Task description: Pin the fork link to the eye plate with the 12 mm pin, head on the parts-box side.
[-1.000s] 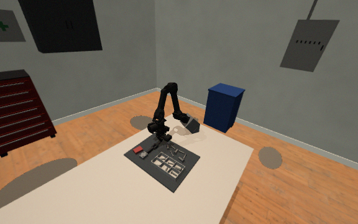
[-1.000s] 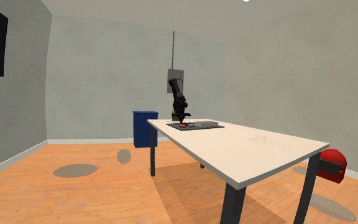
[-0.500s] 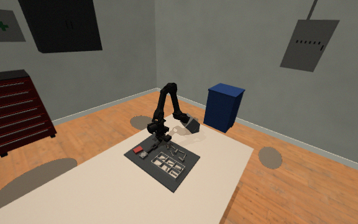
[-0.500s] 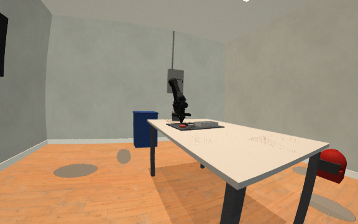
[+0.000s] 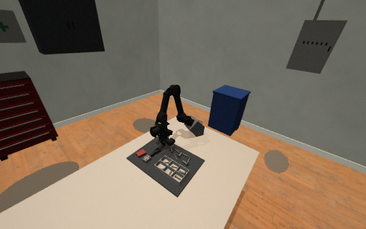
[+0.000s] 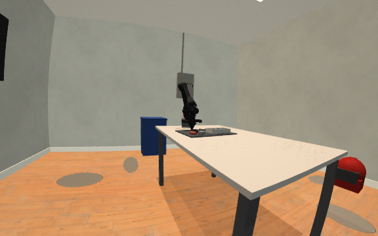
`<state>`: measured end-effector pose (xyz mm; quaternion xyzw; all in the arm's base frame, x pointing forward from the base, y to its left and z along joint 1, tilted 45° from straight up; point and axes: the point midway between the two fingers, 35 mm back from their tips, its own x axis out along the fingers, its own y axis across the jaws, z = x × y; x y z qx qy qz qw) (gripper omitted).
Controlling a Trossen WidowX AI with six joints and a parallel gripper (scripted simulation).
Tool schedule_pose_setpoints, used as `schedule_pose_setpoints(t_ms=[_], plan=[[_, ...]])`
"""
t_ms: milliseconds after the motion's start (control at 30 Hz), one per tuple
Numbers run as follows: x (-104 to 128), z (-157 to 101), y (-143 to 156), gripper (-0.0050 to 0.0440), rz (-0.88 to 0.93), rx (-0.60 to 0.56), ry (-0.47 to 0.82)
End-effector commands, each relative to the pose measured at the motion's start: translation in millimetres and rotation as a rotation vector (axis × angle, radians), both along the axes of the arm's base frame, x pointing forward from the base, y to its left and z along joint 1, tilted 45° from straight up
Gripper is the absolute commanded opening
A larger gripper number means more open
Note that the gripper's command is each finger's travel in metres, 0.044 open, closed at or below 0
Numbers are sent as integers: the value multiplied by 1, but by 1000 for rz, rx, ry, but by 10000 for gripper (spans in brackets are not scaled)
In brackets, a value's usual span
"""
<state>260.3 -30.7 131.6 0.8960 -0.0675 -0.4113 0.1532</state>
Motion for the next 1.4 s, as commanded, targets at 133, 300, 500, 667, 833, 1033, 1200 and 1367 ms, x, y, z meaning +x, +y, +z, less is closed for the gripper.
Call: schedule_pose_setpoints(t_ms=[133,300,500,667,833,1033,1200,1367], plan=[[5,6,1,0,1,3,-16],[1,1,0,0,1,3,-16],[-1,0,0,0,1,3,-16],[-2,-1,-1,0,1,3,-16],[-4,-2,-1,0,1,3,-16],[-4,-2,-1,0,1,3,-16],[-3,-1,-2,72,1,3,-16],[-4,0,-2,130,1,3,-16]])
